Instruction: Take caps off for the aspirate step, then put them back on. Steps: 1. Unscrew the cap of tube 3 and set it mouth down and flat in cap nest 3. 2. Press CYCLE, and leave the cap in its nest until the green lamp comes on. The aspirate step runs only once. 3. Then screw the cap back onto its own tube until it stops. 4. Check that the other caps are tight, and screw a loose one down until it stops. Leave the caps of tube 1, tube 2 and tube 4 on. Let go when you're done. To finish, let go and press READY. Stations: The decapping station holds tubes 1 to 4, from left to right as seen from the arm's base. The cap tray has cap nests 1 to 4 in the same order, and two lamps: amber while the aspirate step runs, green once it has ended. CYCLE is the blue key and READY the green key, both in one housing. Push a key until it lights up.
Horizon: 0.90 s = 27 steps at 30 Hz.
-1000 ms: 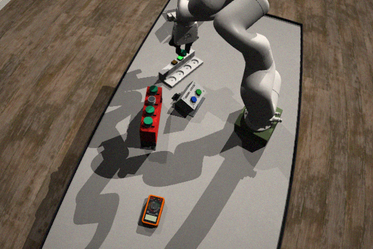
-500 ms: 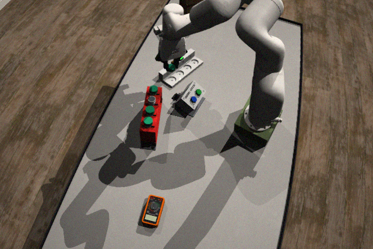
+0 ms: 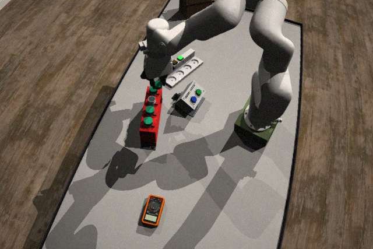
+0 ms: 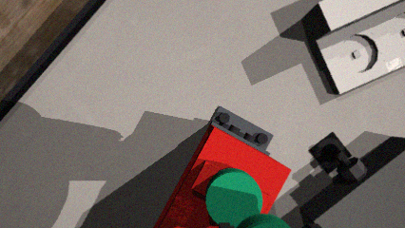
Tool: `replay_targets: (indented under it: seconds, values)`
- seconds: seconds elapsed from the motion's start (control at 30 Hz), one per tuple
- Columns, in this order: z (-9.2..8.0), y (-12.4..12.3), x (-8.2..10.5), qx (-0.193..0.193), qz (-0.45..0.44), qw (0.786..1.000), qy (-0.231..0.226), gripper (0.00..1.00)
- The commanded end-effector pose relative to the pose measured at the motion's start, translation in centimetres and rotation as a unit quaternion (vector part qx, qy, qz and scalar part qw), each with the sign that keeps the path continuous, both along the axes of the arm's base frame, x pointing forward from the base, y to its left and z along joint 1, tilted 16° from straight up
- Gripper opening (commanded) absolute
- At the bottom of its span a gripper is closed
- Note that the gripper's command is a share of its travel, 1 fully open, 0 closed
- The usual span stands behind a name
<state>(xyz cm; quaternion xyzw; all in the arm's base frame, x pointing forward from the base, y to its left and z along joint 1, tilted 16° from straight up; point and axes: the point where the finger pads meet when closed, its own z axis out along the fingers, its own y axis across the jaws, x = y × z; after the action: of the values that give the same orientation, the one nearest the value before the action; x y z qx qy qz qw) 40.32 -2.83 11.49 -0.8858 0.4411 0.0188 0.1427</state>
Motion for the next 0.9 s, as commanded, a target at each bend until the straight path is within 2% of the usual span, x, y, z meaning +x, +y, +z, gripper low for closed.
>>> replay_targets:
  seconds: [0.0,0.07,0.3,0.4,0.63,0.87]
  values:
    - [1.1,3.0,0.9,-0.002,-0.001,1.0,-0.001,0.0]
    - [1.5,4.3,1.3,-0.002,-0.001,1.0,-0.002,0.0]
    - [1.5,4.3,1.3,-0.002,0.0,1.0,-0.001,0.0]
    - [1.2,4.4,1.3,-0.002,-0.001,1.0,-0.001,0.0]
    - [-0.8,5.0,1.5,-0.002,-0.001,1.0,-0.001,0.0]
    - [-0.9,5.0,1.5,-0.002,-0.001,1.0,-0.001,0.0]
